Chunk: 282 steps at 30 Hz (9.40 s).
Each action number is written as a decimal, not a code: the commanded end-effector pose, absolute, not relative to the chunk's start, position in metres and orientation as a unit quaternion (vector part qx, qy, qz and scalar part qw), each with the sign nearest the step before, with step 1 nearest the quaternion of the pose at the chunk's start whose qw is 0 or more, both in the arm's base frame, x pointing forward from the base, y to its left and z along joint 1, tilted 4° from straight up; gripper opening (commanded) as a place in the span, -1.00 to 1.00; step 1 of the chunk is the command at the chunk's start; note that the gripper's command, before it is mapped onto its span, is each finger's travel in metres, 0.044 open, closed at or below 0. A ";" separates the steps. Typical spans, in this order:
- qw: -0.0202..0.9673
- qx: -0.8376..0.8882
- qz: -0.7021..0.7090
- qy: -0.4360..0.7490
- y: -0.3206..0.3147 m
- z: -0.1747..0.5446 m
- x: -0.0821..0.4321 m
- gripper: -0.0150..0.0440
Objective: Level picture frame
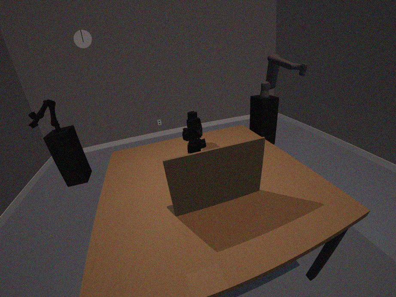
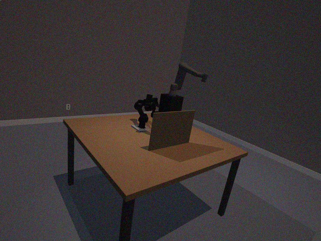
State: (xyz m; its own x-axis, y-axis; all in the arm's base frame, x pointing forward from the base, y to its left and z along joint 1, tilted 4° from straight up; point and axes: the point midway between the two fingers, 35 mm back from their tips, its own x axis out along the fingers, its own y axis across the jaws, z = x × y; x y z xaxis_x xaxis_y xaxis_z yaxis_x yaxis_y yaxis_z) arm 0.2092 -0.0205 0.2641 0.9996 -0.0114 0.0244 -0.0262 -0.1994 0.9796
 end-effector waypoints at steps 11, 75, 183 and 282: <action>0.630 0.776 0.004 -0.014 -0.021 0.264 0.209 0.39; 0.630 0.777 0.008 -0.018 -0.011 0.230 0.352 0.39; 0.630 0.777 0.009 -0.018 -0.012 0.234 0.392 -0.49; 0.630 0.777 0.009 -0.018 -0.012 0.247 0.391 -0.49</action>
State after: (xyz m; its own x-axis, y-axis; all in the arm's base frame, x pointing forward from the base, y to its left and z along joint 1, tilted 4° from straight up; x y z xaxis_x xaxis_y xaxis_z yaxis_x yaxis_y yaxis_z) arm 0.3910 -0.0110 0.2414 0.9997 -0.0111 0.0228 -0.0246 -0.2080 0.9778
